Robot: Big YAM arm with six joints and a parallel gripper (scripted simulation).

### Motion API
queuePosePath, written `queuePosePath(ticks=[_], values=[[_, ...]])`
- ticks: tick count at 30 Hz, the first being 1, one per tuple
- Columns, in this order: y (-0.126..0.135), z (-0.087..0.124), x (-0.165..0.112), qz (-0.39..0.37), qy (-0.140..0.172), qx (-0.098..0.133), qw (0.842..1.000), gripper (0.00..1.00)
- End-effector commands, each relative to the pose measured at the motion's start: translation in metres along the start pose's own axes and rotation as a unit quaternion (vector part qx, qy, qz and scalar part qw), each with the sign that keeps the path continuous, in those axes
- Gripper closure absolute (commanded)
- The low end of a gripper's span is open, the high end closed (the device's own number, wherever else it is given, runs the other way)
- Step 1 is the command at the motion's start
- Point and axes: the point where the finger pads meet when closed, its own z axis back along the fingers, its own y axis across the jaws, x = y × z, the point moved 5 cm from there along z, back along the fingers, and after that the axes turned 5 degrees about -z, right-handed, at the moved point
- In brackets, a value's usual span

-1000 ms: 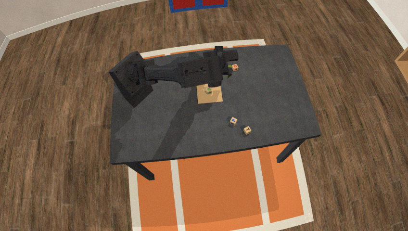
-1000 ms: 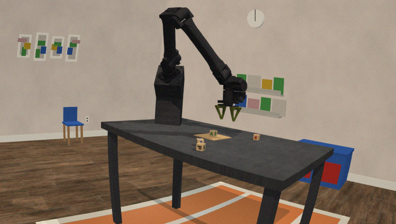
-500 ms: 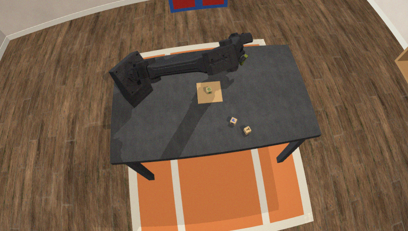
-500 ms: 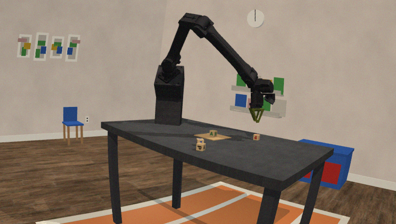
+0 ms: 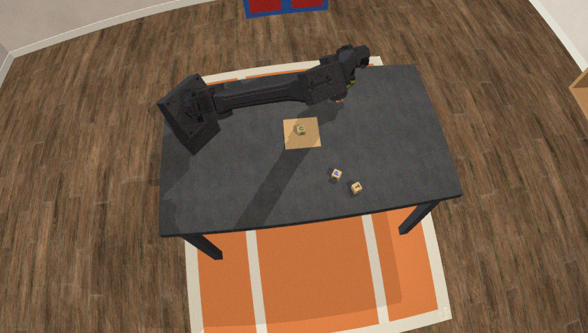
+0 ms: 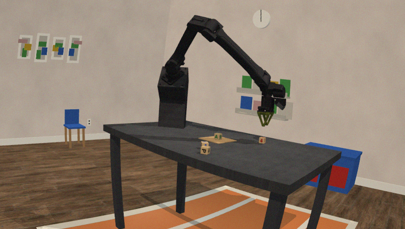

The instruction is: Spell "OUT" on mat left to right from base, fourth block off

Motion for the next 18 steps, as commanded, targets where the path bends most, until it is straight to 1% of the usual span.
queuePosePath(ticks=[1,3,4,18], values=[[0.0086,0.0041,0.0061,-0.029,0.004,0.004,1.0,0.37],[0.0086,0.0041,0.0061,-0.029,0.004,0.004,1.0,0.37],[0.0101,0.0025,-0.0004,-0.024,0.008,0.003,1.0,0.37],[0.0102,0.0024,-0.0008,-0.024,0.009,0.003,1.0,0.37]])
